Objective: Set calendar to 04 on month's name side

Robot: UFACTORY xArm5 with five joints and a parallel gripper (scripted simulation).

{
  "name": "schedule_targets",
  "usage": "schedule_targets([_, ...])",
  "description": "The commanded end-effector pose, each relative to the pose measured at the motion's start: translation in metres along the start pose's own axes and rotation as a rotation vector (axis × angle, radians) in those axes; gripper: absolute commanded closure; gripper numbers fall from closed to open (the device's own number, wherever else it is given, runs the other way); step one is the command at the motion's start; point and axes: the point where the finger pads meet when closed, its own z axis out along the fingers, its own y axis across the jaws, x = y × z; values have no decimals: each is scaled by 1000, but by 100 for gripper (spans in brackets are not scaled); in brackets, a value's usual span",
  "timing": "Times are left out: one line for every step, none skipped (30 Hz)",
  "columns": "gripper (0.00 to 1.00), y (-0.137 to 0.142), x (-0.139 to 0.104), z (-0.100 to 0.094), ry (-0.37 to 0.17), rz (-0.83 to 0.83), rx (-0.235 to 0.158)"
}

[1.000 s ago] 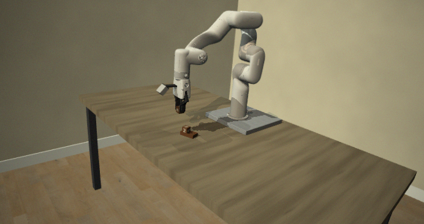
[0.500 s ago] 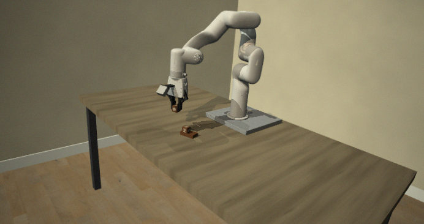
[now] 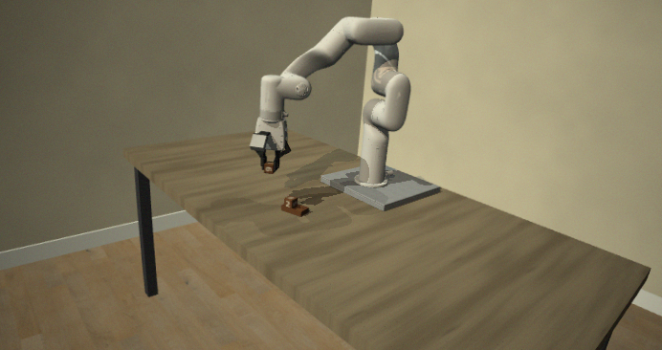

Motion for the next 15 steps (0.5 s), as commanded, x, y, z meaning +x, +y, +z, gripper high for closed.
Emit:
schedule_targets([71,9,-6,0,1,-150,-2])
schedule_targets([71,12,-8,0,1,-198,-2])
schedule_targets([71,13,-9,0,1,-230,-2])
schedule_targets([71,14,-10,0,1,-242,-2])
schedule_targets([71,16,-12,0,1,-284,-2])
schedule_targets([71,18,-13,0,1,-314,-2])
schedule_targets([71,18,-14,0,1,-322,-2])
schedule_targets([71,20,-15,1,1,-357,-2])
schedule_targets([71,22,-17,1,1,-388,-2])
schedule_targets([71,24,-18,1,1,-416,-2])
schedule_targets([71,25,-20,1,1,-440,-2])
schedule_targets([71,25,-20,1,1,-440,-2])
schedule_targets([71,25,-20,1,1,-440,-2])
schedule_targets([71,26,-21,1,1,-462,-2])
schedule_targets([71,27,-22,1,1,-480,-2])
